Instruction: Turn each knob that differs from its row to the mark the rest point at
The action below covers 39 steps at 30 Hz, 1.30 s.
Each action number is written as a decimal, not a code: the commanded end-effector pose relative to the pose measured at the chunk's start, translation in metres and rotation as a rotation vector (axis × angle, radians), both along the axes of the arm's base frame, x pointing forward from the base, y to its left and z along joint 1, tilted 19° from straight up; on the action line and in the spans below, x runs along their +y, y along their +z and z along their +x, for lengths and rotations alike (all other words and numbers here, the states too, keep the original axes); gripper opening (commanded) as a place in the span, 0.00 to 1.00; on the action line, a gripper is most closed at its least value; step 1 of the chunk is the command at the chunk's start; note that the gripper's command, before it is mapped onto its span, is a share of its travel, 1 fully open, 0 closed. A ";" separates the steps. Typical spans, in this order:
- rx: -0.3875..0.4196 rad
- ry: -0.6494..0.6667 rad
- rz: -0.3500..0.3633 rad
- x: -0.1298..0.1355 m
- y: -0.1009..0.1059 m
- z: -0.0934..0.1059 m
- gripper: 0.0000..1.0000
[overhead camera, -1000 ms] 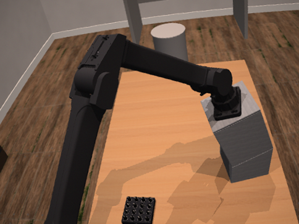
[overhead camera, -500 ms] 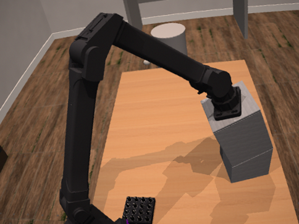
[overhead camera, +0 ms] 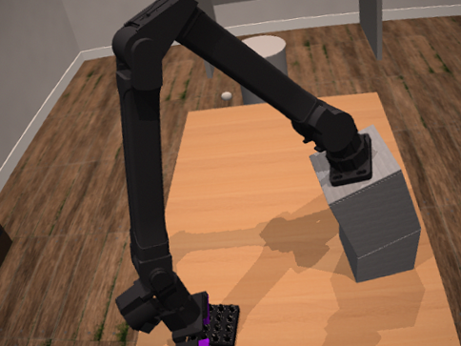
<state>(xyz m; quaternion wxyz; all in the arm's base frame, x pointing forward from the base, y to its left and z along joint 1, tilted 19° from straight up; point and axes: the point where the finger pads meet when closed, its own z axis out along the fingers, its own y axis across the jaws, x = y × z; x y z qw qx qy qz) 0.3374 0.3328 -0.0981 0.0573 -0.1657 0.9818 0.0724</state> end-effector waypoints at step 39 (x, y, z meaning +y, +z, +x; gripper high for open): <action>-0.218 -0.261 0.026 -0.059 0.019 0.032 1.00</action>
